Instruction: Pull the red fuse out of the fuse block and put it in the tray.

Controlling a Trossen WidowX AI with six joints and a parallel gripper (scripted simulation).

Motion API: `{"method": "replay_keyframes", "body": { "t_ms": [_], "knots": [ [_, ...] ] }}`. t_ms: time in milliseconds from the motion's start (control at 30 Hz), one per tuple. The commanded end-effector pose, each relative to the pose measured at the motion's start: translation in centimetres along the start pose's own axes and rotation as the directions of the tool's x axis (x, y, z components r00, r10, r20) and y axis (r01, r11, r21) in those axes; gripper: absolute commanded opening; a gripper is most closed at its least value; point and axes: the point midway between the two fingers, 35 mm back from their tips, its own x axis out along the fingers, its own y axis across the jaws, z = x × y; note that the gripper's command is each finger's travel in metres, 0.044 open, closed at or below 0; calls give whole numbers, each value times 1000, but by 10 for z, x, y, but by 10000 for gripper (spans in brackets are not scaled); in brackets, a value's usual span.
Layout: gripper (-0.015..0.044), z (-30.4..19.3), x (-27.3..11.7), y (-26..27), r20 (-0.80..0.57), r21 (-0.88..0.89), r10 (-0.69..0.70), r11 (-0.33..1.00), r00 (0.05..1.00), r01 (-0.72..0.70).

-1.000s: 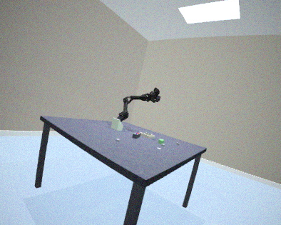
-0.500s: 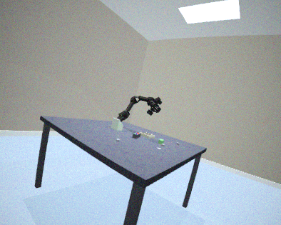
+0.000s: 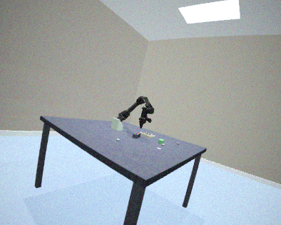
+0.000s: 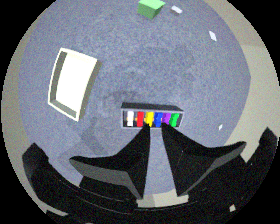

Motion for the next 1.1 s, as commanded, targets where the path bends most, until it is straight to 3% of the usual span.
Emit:
{"method": "replay_keyframes", "body": {
  "t_ms": [0, 1067],
  "knots": [
    [67, -15, 17, 13, 9, 188, 180, 966, 984, -179],
    [67, -18, 36, 14, 9, 188, 180, 966, 984, -179]
  ]
}}
